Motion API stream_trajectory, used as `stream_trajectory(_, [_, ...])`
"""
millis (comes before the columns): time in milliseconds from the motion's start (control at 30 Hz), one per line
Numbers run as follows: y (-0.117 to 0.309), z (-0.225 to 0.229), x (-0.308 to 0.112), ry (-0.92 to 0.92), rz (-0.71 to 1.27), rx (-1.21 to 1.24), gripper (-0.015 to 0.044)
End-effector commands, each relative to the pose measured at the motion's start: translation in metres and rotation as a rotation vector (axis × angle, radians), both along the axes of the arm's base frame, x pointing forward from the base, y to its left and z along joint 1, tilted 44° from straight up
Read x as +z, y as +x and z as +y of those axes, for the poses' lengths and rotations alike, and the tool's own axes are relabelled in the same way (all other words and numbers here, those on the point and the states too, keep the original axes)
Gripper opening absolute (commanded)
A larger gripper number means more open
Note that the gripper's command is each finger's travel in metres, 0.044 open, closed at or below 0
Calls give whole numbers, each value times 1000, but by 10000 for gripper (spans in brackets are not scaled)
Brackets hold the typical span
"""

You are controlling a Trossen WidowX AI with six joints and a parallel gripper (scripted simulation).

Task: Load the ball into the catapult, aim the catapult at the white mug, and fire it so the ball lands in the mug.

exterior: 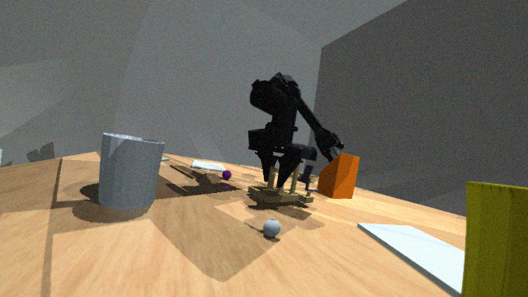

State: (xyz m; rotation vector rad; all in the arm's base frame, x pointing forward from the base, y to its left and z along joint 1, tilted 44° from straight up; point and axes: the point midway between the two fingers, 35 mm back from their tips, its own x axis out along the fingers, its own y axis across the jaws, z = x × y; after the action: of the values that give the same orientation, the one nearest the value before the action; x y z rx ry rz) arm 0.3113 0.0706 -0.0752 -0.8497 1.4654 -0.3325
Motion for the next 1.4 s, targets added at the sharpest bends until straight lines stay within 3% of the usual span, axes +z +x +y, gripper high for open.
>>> stream_trajectory(0, [0,-4,-4,-5,1,8,0])
stream_trajectory(333, [1,-6,-6,-1,0,0,0])
stream_trajectory(800, [1,-6,-6,-1,0,0,368])
stream_trajectory(900, [0,12,10,3,1,2,440])
stream_trajectory(1067, [-12,61,65,4,3,2,440])
stream_trajectory(1367, [-12,59,63,0,3,12,440])
